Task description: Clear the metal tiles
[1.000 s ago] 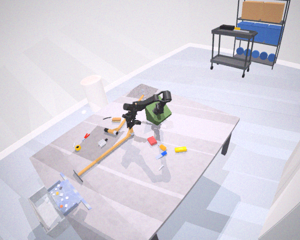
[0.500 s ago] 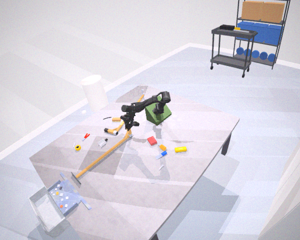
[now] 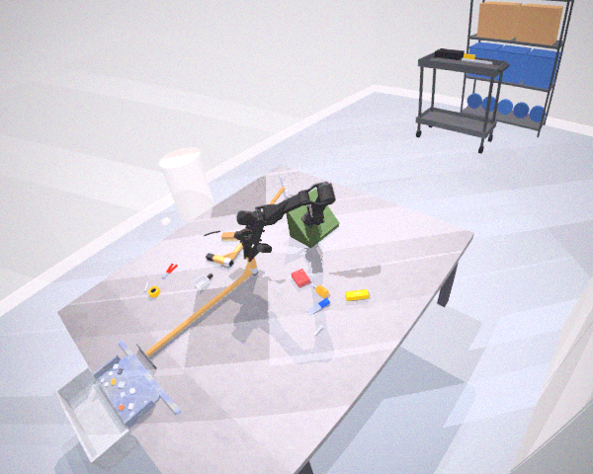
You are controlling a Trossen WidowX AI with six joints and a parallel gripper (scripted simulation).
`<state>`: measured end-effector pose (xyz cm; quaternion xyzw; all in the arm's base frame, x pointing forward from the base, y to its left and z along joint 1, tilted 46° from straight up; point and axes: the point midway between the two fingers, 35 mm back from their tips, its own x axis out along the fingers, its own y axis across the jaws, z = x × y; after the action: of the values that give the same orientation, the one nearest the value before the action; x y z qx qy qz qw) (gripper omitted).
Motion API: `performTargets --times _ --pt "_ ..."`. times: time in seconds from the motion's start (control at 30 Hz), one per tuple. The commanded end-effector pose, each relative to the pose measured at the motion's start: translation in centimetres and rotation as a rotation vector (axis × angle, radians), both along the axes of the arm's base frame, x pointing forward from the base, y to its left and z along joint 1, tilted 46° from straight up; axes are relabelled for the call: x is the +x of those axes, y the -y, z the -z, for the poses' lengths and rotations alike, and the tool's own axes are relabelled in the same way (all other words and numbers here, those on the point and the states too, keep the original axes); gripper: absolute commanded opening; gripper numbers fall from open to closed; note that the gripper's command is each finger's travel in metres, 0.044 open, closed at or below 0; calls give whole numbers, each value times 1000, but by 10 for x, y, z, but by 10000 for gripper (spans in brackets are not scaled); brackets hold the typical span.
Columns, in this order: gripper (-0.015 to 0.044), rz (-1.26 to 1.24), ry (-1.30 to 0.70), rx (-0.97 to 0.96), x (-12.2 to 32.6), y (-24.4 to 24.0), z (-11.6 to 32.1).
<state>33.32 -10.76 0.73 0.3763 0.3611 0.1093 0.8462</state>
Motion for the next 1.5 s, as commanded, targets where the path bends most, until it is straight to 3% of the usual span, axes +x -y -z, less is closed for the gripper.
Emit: performTargets --times 0.0,1.47 --pt "0 7 11 -9 11 5 -4" --pt "0 4 26 -3 73 16 -4"
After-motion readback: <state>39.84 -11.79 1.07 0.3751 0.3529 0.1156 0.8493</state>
